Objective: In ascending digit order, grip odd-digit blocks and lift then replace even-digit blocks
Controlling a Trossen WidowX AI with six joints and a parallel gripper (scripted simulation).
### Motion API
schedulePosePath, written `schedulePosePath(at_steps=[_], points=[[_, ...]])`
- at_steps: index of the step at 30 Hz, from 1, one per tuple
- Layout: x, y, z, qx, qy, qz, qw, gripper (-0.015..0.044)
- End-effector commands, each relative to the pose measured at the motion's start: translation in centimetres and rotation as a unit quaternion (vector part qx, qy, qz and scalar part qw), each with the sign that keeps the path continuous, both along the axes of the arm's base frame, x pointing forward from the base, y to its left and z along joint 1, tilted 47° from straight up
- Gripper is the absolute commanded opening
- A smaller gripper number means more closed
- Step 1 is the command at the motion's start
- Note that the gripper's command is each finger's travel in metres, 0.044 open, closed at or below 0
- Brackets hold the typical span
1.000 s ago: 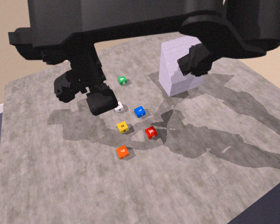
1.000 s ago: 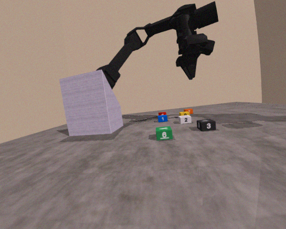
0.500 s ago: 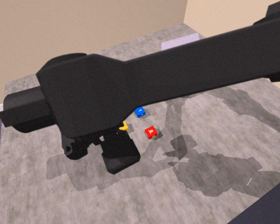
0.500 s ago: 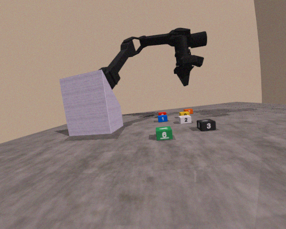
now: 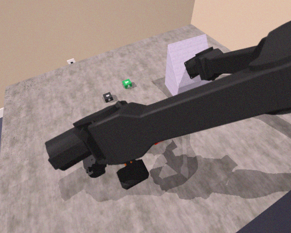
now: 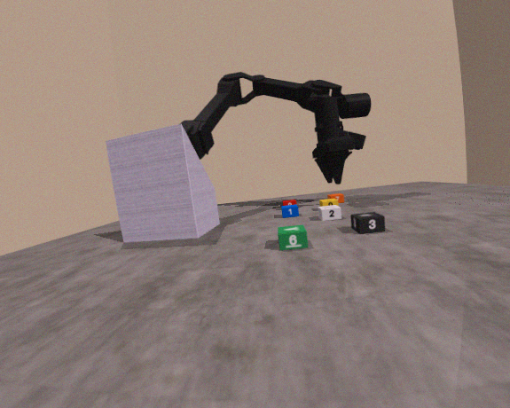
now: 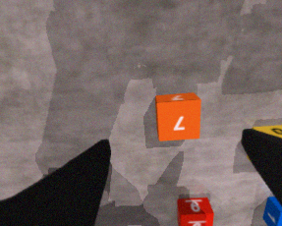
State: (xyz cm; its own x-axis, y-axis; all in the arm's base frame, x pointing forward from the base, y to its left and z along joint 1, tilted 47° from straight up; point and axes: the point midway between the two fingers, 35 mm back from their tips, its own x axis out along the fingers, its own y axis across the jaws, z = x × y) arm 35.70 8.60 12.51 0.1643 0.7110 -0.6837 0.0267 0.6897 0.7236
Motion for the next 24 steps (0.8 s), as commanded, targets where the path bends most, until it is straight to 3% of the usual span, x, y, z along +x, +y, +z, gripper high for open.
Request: schedulePosePath(at_steps=[1, 20, 24], points=[[-0.1, 0.7, -0.7, 0.0, 0.005, 0.001, 1.0, 0.04], [0.3, 2.7, -2.7, 0.001, 0.005, 0.001, 1.0, 0.04], [0.3, 2.7, -2.7, 0.001, 0.005, 0.001, 1.0, 0.0295]])
